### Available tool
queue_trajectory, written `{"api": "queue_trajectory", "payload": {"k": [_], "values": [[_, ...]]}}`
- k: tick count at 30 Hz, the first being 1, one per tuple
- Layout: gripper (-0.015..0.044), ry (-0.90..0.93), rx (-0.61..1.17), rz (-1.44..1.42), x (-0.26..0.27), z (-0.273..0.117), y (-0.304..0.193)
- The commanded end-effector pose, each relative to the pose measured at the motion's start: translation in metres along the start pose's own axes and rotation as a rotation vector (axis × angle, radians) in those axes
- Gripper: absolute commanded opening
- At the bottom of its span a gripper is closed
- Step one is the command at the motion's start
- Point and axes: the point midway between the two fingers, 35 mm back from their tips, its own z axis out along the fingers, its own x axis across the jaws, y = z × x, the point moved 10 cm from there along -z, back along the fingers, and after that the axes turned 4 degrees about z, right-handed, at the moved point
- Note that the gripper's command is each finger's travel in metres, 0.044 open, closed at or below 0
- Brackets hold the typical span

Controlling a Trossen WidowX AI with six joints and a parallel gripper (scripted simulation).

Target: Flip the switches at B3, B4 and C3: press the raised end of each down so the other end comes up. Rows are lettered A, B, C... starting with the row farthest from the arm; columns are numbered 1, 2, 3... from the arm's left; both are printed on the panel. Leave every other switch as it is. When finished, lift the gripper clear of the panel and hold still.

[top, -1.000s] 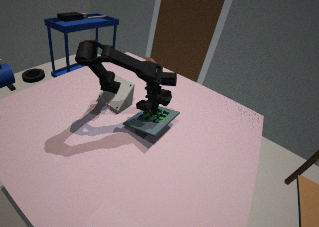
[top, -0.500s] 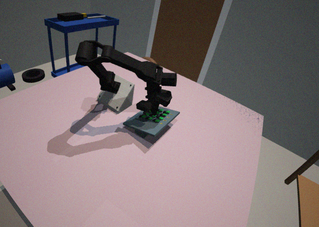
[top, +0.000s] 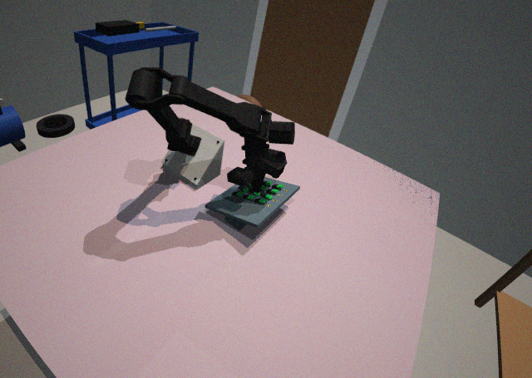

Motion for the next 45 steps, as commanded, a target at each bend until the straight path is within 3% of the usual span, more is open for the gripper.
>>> {"api": "queue_trajectory", "payload": {"k": [1, 4, 16, 21, 45], "values": [[0.0, 0.004, -0.009, 0.0, 0.001, -0.023, 0.0], [0.0, 0.001, -0.024, -0.004, 0.0, -0.061, -0.005], [0.0, -0.001, -0.025, -0.005, -0.03, -0.063, -0.003], [0.0, -0.003, -0.002, -0.004, -0.03, -0.03, 0.001], [0.0, -0.005, -0.001, -0.004, -0.031, -0.004, 0.002]]}}
